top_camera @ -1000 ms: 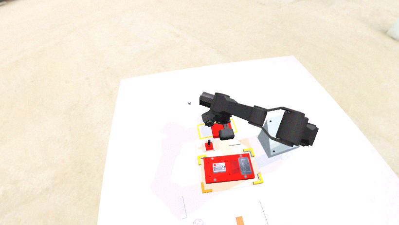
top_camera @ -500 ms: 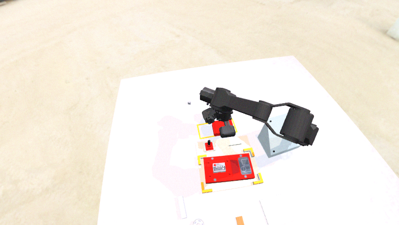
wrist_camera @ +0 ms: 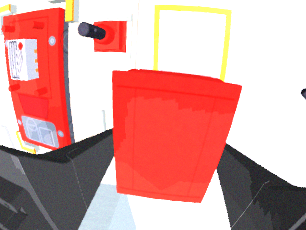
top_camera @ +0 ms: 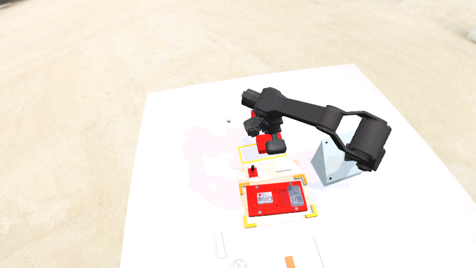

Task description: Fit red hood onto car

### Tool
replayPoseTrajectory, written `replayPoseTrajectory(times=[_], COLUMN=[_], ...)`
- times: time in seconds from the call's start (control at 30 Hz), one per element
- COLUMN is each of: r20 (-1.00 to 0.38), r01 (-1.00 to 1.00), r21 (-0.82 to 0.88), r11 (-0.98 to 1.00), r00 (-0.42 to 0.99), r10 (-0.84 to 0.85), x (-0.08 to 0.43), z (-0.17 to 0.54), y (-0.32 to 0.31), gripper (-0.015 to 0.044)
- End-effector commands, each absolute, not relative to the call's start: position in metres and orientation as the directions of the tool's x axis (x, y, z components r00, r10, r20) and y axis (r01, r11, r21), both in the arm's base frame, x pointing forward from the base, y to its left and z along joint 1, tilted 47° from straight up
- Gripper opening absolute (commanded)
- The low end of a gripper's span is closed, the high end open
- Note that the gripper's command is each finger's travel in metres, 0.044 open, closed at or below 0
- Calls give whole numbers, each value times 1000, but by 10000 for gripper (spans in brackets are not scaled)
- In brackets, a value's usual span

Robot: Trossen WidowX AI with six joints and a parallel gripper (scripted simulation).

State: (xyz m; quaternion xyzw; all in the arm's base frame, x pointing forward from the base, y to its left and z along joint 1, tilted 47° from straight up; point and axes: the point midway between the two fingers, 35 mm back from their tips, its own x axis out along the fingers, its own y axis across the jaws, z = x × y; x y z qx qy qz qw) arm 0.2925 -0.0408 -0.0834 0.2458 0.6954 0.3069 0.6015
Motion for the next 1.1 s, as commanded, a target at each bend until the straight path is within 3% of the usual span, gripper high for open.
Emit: replayPoseTrajectory(times=[0.0, 0.3, 1.07], r20=[-691, -692, -699], r01=[-37, -37, 2], r21=[718, 718, 707], r11=[695, 695, 707], r00=[-153, -153, -147], r10=[706, 706, 700], x=[296, 298, 338], z=[-75, -66, 19], y=[-50, -60, 29], gripper=[0, 0, 0])
